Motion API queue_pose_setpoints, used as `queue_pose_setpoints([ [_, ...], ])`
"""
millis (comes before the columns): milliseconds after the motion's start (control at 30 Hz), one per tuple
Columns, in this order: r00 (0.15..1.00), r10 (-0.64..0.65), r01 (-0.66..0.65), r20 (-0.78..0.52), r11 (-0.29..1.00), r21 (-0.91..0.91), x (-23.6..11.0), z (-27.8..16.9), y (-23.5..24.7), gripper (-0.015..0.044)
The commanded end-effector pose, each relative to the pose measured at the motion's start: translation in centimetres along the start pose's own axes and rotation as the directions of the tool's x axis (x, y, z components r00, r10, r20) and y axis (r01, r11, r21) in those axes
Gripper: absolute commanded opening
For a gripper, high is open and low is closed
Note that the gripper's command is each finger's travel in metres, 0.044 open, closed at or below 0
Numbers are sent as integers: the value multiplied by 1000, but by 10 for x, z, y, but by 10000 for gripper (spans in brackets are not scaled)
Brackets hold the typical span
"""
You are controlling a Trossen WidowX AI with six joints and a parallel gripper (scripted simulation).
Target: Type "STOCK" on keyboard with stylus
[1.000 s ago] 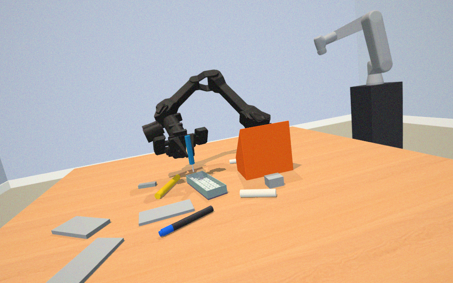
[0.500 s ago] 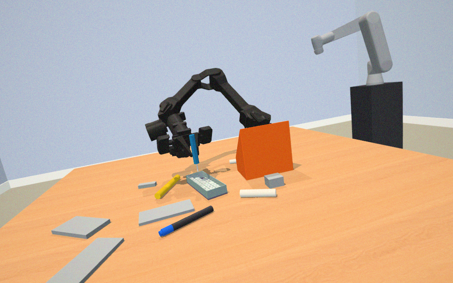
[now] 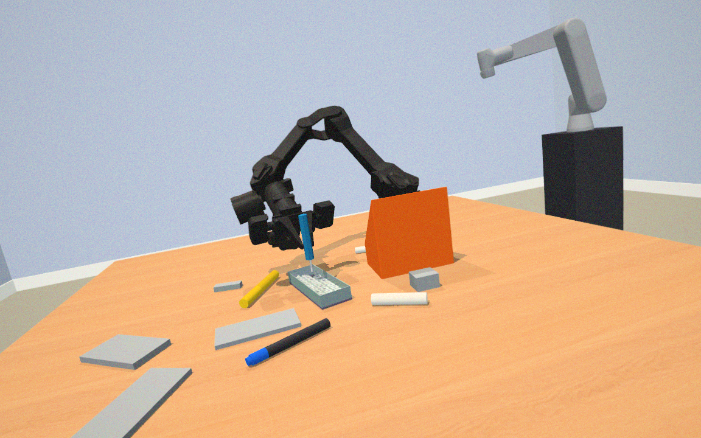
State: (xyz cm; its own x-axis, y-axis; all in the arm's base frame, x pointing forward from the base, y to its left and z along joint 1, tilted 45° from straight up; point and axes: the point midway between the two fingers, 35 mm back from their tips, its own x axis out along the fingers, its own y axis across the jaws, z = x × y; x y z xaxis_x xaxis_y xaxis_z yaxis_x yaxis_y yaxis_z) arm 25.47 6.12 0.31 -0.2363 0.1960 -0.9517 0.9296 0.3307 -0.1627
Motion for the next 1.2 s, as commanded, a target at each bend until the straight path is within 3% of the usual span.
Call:
queue_pose_setpoints([
  [0, 1000, -10, 10, 1, 1000, 0, 4, 3, -2, 0],
  [100, 1000, -10, 10, 1, 1000, 0, 4, 3, -2, 0],
  [200, 1000, -10, 10, 1, 1000, 0, 5, 5, -1, 79],
  [1167, 1000, -10, 10, 2, 1000, 0, 10, 13, -1, 81],
])
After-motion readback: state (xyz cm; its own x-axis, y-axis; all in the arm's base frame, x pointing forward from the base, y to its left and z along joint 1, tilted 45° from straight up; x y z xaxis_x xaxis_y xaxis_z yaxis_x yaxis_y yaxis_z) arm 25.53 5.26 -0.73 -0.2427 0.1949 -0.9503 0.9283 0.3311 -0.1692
